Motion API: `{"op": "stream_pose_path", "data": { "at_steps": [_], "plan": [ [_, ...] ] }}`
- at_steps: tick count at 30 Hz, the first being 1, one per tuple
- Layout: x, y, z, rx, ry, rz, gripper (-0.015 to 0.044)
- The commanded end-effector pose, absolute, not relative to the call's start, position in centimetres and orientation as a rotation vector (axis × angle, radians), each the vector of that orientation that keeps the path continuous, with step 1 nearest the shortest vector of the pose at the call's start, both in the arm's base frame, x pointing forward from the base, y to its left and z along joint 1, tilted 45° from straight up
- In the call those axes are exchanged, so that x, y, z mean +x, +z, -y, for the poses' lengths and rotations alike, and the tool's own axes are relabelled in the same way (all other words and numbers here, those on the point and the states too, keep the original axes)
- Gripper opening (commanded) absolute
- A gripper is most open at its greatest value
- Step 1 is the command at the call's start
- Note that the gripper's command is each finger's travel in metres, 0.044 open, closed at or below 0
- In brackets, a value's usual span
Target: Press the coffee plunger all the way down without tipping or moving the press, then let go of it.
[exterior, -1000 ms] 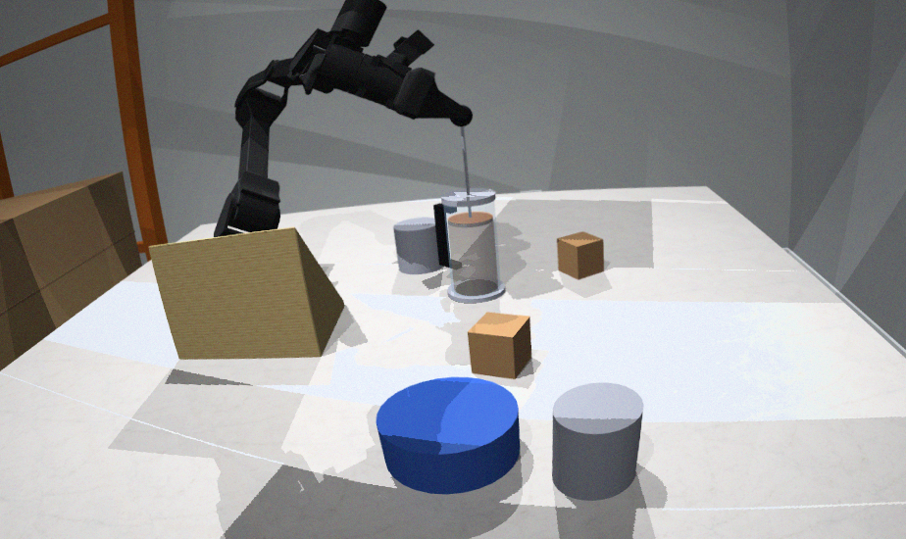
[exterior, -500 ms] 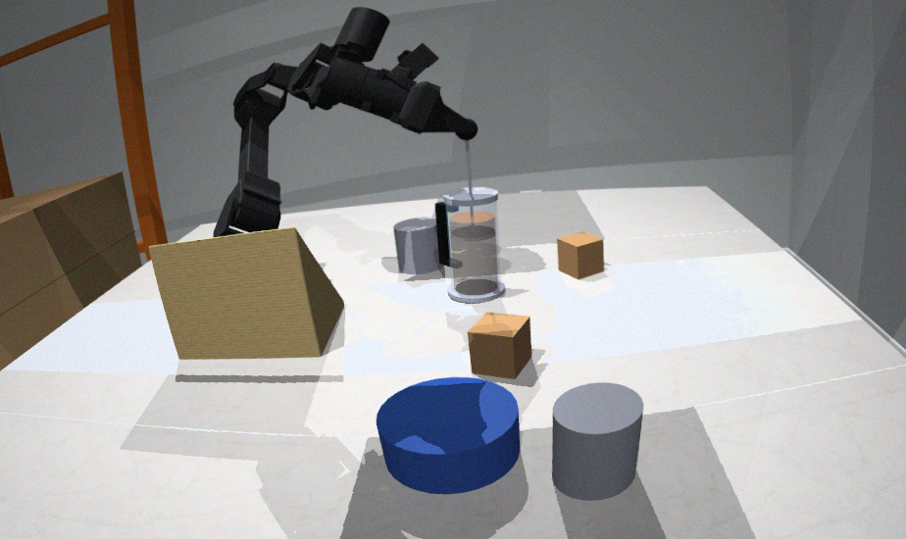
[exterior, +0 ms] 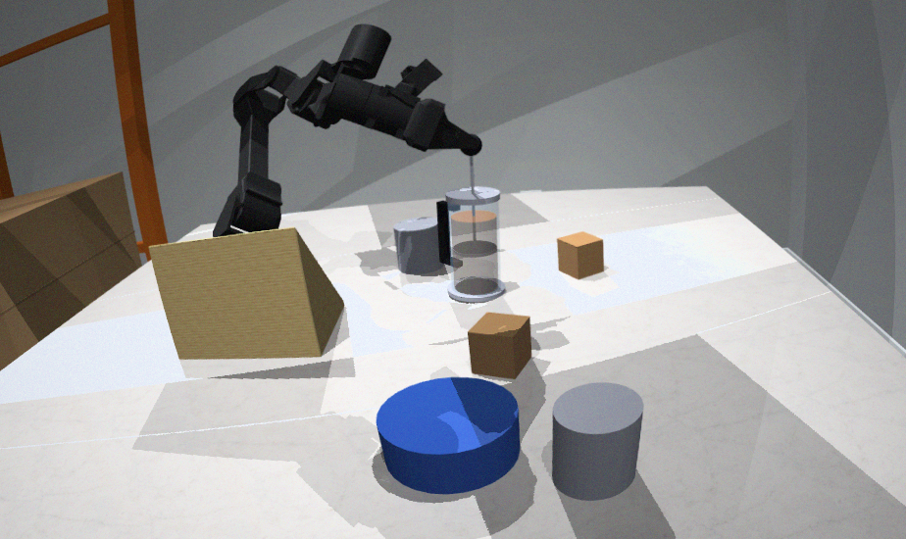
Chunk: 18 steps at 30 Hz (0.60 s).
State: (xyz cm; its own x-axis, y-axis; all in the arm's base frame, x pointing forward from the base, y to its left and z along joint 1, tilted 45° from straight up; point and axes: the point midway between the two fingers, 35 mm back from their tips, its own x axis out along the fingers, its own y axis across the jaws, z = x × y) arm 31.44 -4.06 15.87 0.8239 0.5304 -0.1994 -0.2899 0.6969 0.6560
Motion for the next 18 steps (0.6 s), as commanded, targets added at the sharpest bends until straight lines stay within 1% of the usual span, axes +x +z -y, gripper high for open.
{"op": "stream_pose_path", "data": {
  "at_steps": [1,18],
  "plan": [
    [31.2,14.1,2.7,0.68,0.477,-0.429,0.0121],
    [31.7,13.3,1.2,0.686,0.479,-0.419,0.0121]
  ]
}}
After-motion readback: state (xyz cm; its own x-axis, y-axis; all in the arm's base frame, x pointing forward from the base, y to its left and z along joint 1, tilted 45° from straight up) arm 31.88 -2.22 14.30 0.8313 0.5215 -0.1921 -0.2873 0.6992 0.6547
